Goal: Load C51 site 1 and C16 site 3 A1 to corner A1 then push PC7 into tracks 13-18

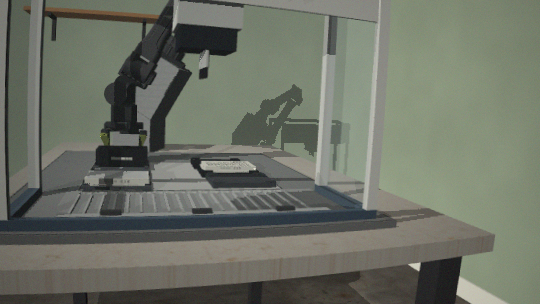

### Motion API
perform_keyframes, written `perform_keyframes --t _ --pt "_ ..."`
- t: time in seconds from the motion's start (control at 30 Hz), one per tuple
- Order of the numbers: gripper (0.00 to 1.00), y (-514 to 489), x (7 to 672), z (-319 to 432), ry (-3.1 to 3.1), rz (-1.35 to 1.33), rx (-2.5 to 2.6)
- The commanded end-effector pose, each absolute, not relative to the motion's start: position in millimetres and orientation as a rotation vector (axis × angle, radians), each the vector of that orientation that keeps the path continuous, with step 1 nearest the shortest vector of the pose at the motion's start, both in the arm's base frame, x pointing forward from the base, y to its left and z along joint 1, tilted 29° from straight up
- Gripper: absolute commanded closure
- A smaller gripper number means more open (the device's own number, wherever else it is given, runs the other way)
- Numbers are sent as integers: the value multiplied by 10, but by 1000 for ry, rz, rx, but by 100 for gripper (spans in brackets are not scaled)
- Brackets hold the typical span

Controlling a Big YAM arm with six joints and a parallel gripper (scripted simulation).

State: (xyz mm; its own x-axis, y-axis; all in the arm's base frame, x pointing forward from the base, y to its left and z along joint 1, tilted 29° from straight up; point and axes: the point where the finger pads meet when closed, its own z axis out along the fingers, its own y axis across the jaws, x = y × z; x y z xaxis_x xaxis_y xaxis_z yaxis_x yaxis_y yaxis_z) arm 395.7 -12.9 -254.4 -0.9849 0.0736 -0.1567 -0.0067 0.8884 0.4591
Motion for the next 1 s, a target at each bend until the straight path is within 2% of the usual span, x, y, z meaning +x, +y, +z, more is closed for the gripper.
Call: perform_keyframes --t 0.0,0.97 --pt "20 -160 4319 -2375 2826 665 -7" --pt "20 -170 4421 -2348 2824 662 -22"
